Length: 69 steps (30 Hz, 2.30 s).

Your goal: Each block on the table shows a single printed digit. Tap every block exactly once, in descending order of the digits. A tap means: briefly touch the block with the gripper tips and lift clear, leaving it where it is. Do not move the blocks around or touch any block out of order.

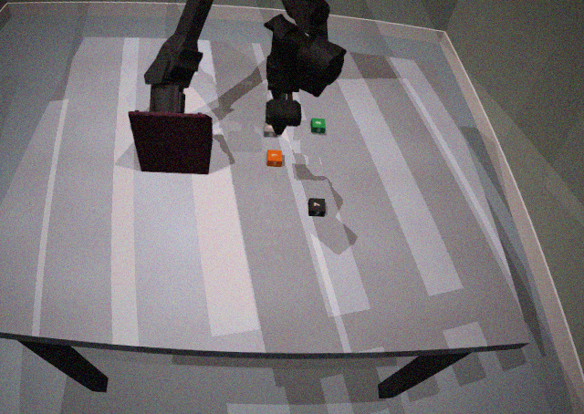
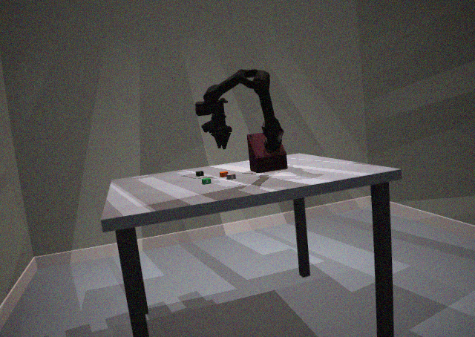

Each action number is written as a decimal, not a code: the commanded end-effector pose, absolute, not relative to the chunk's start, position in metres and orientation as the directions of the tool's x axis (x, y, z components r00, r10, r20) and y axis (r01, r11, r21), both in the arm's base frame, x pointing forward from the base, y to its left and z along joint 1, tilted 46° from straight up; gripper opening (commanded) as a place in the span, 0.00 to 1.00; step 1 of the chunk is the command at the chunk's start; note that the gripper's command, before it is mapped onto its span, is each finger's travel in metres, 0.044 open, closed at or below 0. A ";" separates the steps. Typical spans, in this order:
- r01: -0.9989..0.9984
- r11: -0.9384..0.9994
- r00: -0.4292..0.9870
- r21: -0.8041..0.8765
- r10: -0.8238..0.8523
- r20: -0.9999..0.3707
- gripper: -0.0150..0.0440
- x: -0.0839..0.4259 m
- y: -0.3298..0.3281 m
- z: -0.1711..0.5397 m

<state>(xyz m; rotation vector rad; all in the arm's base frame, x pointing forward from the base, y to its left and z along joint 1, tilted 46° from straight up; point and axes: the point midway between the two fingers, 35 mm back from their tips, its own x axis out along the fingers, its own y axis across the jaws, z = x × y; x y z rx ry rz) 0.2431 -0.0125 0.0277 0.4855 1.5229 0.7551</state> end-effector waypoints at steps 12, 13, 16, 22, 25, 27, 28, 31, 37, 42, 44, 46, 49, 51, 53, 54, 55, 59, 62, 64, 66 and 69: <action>-0.127 0.693 -0.111 0.710 0.701 -0.704 0.93 0.241 -0.011 0.029; -0.127 0.693 -0.111 0.709 0.701 -0.705 0.93 0.241 -0.006 0.034; -0.126 0.694 -0.111 0.709 0.701 -0.705 0.93 0.237 0.020 0.062; -0.126 0.690 -0.113 0.713 0.704 -0.701 0.93 0.230 0.043 0.085; -0.126 0.690 -0.113 0.713 0.704 -0.701 0.93 0.230 0.043 0.085; -0.126 0.690 -0.113 0.713 0.704 -0.701 0.93 0.230 0.043 0.085; -0.126 0.690 -0.113 0.713 0.704 -0.701 0.93 0.230 0.043 0.085; -0.126 0.690 -0.113 0.713 0.704 -0.701 0.93 0.230 0.043 0.085; -0.126 0.690 -0.113 0.713 0.704 -0.701 0.93 0.230 0.043 0.085; -0.126 0.690 -0.113 0.713 0.704 -0.701 0.93 0.231 0.044 0.085; -0.127 0.691 -0.112 0.712 0.703 -0.703 0.93 0.247 0.046 0.089; -0.127 0.692 -0.110 0.710 0.702 -0.704 0.93 0.269 0.052 0.095; -0.129 0.692 -0.108 0.711 0.703 -0.703 0.93 0.302 0.065 0.102; -0.130 0.690 -0.108 0.712 0.704 -0.702 0.93 0.323 0.075 0.107; -0.131 0.688 -0.108 0.714 0.706 -0.700 0.93 0.336 0.083 0.110; -0.131 0.688 -0.108 0.714 0.706 -0.700 0.93 0.337 0.084 0.110; -0.131 0.688 -0.108 0.714 0.706 -0.700 0.93 0.337 0.084 0.110; -0.131 0.688 -0.108 0.714 0.706 -0.700 0.93 0.337 0.084 0.110; -0.131 0.688 -0.108 0.714 0.706 -0.700 0.93 0.337 0.084 0.110; -0.131 0.688 -0.108 0.714 0.706 -0.700 0.93 0.337 0.084 0.110; -0.131 0.688 -0.108 0.714 0.706 -0.700 0.93 0.337 0.084 0.110; -0.131 0.688 -0.108 0.714 0.706 -0.700 0.93 0.337 0.084 0.110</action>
